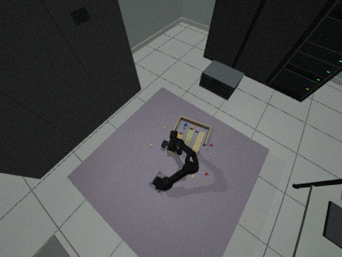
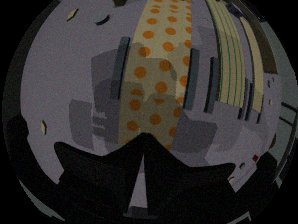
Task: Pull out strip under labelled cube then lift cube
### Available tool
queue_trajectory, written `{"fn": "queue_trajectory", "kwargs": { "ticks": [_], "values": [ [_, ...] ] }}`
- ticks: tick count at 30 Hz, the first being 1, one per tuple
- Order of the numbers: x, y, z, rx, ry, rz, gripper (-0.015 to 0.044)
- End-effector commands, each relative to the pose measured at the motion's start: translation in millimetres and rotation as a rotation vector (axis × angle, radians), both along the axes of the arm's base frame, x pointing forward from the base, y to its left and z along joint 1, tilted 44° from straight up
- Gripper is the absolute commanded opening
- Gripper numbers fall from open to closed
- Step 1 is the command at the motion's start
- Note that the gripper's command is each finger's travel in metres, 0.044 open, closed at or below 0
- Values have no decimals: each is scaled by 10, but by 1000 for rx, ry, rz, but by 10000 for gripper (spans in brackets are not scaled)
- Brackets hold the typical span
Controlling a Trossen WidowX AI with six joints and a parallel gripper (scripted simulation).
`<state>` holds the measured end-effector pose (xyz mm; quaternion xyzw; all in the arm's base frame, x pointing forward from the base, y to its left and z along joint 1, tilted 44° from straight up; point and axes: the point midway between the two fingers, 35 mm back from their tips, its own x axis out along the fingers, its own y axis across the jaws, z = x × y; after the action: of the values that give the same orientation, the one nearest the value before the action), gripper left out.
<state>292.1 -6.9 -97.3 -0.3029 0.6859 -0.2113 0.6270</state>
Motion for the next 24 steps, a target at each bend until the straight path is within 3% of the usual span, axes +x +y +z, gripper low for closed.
{"fn": "queue_trajectory", "kwargs": {
  "ticks": [1,24],
  "values": [
    [-144,-51,-16,-1,22,-14,0],
    [-471,-80,32,-2,24,-14,0]
  ]
}}
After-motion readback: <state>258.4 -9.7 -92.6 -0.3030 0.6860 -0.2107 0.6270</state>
